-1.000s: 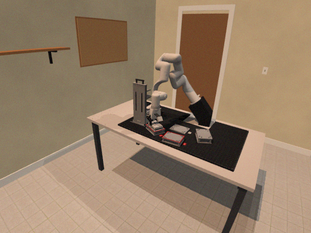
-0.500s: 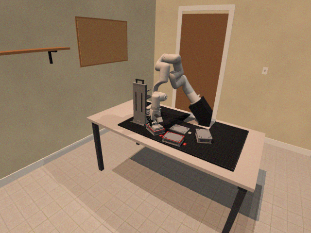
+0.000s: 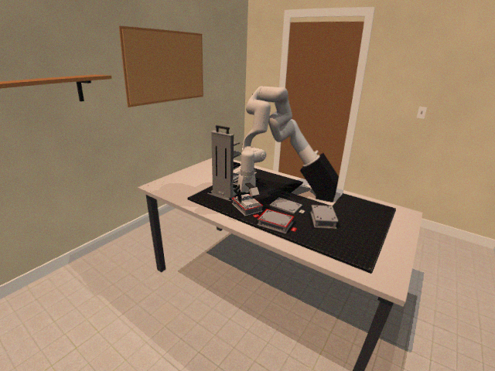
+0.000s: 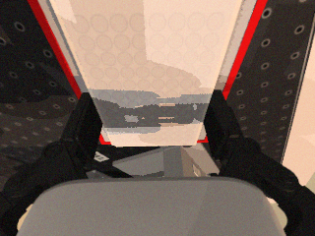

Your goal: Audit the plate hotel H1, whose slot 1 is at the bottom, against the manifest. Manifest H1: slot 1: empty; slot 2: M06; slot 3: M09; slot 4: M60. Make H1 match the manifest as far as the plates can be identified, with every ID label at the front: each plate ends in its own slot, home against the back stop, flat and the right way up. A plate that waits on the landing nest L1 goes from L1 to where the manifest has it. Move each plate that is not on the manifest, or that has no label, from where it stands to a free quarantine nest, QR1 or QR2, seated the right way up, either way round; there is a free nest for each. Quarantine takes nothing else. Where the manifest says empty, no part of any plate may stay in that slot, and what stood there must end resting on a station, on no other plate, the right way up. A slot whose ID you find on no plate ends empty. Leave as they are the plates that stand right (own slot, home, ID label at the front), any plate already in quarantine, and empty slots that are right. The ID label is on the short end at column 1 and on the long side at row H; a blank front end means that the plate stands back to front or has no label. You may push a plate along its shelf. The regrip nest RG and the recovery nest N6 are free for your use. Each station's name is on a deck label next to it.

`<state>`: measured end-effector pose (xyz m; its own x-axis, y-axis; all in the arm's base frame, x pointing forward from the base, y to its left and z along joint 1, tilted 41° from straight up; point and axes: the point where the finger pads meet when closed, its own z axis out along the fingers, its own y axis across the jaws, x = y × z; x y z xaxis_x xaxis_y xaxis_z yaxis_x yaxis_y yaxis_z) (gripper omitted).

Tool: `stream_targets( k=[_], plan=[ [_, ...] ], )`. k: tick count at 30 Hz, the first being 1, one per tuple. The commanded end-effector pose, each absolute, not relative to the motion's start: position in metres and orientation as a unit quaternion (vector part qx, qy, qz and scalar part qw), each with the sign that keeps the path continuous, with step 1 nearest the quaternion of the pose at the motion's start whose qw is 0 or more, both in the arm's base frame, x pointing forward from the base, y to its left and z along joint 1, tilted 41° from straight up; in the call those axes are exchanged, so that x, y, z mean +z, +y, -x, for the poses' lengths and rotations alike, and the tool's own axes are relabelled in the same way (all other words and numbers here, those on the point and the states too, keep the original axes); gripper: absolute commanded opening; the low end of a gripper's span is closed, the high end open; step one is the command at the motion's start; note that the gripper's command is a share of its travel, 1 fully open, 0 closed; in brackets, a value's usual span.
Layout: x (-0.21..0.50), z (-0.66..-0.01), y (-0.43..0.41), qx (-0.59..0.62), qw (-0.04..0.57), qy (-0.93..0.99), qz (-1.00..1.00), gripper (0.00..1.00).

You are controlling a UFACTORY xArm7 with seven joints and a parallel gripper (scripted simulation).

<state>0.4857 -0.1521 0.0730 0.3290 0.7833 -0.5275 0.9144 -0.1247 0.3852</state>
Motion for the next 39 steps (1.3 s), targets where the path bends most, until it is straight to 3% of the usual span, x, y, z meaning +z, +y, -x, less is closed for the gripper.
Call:
stream_targets(
  k=[1,11,12,39],
  plan=[
    [0.0736,-0.4868,-0.1511,-0.097,0.335,0.571,-0.743,0.00],
    [0.0736,-0.4868,-0.1511,-0.097,0.335,0.571,-0.743,0.00],
    [0.0731,-0.4869,-0.1515,-0.097,0.335,0.571,-0.743,1.00],
    [0.0731,-0.4870,-0.1515,-0.097,0.335,0.571,-0.743,1.00]
  ],
)
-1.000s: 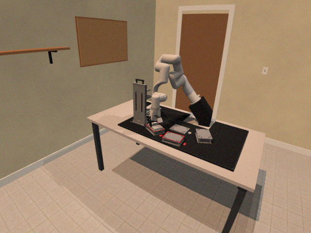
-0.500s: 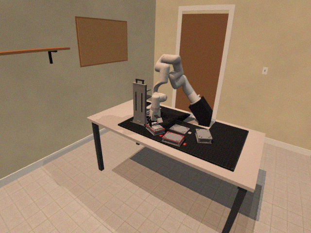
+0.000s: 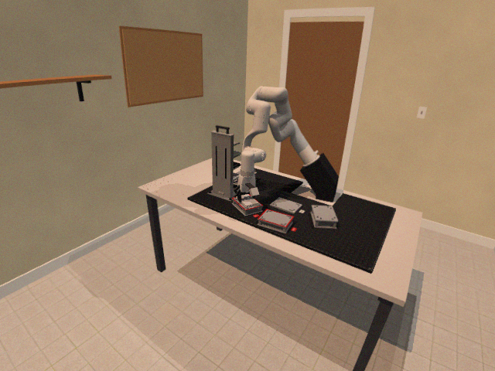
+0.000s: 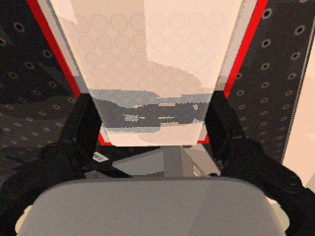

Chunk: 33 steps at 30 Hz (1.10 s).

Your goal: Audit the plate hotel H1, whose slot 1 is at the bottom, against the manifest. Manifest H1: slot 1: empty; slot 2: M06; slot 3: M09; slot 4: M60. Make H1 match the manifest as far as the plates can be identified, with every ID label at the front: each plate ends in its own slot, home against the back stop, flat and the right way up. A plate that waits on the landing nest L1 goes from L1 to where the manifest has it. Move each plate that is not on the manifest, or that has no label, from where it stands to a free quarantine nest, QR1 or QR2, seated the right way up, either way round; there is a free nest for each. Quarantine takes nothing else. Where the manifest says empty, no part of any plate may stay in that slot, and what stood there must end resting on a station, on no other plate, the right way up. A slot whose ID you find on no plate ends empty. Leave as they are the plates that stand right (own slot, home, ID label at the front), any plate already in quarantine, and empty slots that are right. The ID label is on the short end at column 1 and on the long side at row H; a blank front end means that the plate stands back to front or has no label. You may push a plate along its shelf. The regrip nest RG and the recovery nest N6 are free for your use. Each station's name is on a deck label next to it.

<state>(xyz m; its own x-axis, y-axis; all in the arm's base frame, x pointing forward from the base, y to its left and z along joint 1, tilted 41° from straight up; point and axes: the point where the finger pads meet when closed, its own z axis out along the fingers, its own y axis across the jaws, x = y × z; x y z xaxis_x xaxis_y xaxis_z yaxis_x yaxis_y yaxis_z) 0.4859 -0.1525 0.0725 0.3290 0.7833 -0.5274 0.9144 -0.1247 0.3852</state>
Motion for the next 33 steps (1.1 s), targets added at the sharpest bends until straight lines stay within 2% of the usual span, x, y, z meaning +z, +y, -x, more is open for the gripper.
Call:
stream_targets(
  k=[1,33],
  plan=[
    [0.073,-0.487,-0.152,-0.097,0.335,0.571,-0.743,1.00],
    [0.103,-0.478,-0.127,-0.097,0.335,0.571,-0.743,1.00]
  ],
)
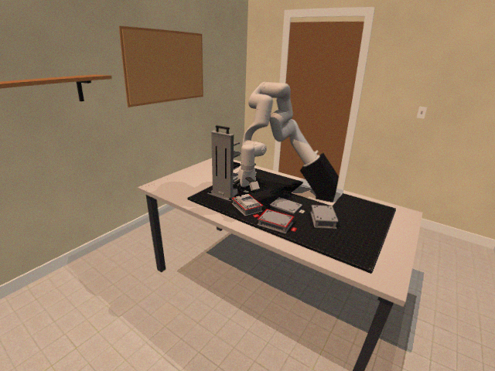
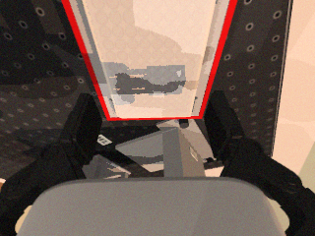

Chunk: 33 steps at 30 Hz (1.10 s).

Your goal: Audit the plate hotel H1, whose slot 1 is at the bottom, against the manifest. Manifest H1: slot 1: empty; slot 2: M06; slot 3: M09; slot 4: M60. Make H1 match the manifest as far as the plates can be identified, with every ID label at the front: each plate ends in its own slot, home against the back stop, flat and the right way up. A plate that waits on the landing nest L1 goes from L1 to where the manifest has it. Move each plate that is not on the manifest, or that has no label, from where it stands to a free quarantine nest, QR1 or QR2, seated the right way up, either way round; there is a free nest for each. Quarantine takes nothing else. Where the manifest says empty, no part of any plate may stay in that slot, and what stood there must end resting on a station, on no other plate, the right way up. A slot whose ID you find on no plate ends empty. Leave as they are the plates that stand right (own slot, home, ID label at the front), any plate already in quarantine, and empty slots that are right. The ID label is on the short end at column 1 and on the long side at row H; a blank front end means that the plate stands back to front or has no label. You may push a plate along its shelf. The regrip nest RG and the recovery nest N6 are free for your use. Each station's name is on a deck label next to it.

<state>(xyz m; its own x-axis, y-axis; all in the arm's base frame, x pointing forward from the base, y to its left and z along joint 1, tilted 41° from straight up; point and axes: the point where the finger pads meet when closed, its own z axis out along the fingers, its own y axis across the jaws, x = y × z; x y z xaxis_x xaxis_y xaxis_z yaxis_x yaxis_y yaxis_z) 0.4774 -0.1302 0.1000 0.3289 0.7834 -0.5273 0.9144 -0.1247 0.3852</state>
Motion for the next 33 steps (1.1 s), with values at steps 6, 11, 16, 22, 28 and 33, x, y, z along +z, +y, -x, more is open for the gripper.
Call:
stream_targets(
  k=[6,11,16,22,28,33],
  plan=[
    [0.108,-0.476,-0.123,-0.097,0.335,0.571,-0.743,1.00],
    [0.115,-0.474,-0.118,-0.097,0.335,0.571,-0.743,1.00],
    [0.121,-0.472,-0.113,-0.097,0.335,0.571,-0.743,1.00],
    [0.127,-0.470,-0.108,-0.097,0.335,0.571,-0.743,1.00],
    [0.133,-0.468,-0.103,-0.097,0.335,0.571,-0.743,1.00],
    [0.133,-0.468,-0.103,-0.097,0.335,0.571,-0.743,1.00]
  ],
)
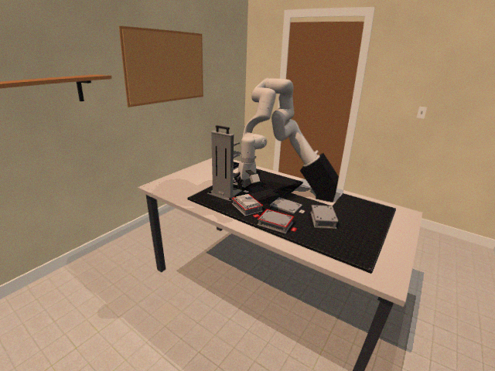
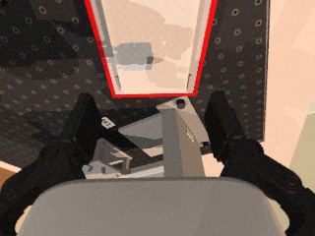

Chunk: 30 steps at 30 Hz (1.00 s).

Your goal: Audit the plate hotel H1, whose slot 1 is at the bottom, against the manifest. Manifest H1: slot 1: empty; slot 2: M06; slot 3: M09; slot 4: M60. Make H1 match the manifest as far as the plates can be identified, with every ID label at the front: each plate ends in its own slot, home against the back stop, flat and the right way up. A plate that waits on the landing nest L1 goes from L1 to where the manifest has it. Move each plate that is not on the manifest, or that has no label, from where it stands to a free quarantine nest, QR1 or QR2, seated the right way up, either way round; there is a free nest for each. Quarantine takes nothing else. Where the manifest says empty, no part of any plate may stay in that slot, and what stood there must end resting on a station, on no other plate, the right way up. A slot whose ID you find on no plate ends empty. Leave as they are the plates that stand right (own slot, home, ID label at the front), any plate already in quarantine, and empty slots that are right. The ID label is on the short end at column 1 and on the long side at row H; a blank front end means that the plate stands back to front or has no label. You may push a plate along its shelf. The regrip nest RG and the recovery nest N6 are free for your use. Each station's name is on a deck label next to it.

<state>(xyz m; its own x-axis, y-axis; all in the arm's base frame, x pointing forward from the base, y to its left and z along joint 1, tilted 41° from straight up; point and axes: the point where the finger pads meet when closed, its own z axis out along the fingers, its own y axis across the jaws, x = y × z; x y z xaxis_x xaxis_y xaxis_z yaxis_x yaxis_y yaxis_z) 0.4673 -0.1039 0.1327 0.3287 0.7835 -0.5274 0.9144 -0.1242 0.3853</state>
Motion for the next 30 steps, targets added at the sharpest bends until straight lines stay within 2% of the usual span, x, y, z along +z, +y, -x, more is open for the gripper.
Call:
stream_targets(
  k=[1,17,30],
  plan=[
    [0.133,-0.468,-0.103,-0.097,0.335,0.571,-0.743,1.00],
    [0.133,-0.468,-0.103,-0.097,0.335,0.571,-0.743,1.00],
    [0.161,-0.460,-0.081,-0.097,0.335,0.571,-0.743,1.00]
  ],
)
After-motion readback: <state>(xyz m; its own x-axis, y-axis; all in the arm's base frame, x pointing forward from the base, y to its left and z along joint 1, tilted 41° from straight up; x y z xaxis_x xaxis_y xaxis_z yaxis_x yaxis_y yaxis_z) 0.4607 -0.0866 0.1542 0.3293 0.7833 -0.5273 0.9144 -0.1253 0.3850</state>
